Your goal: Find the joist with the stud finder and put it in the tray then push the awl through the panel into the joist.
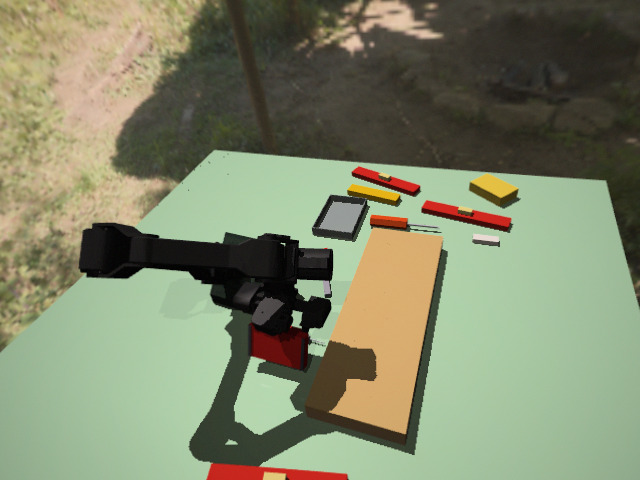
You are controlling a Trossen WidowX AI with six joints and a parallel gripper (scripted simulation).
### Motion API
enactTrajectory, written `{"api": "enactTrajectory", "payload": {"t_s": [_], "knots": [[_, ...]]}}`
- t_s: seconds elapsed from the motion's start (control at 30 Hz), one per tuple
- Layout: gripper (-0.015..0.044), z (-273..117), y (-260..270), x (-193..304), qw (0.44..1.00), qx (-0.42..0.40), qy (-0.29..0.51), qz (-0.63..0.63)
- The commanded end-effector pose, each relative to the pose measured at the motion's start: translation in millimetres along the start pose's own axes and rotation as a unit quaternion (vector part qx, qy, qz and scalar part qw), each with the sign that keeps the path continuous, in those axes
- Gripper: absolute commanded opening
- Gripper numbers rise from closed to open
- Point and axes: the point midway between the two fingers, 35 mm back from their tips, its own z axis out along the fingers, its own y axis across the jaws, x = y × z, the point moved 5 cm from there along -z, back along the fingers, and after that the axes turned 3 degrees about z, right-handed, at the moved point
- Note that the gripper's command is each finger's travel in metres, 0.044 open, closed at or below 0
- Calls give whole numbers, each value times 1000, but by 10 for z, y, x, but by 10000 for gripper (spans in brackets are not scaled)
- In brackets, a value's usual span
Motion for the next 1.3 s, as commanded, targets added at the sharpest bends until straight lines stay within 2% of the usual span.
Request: {"api": "enactTrajectory", "payload": {"t_s": [0.0,0.63,1.27], "knots": [[0,-102,35,-19,1000,-6,2,5],[0,-308,16,-51,1000,-5,1,5],[0,-260,-1,-141,998,5,64,1]]}}
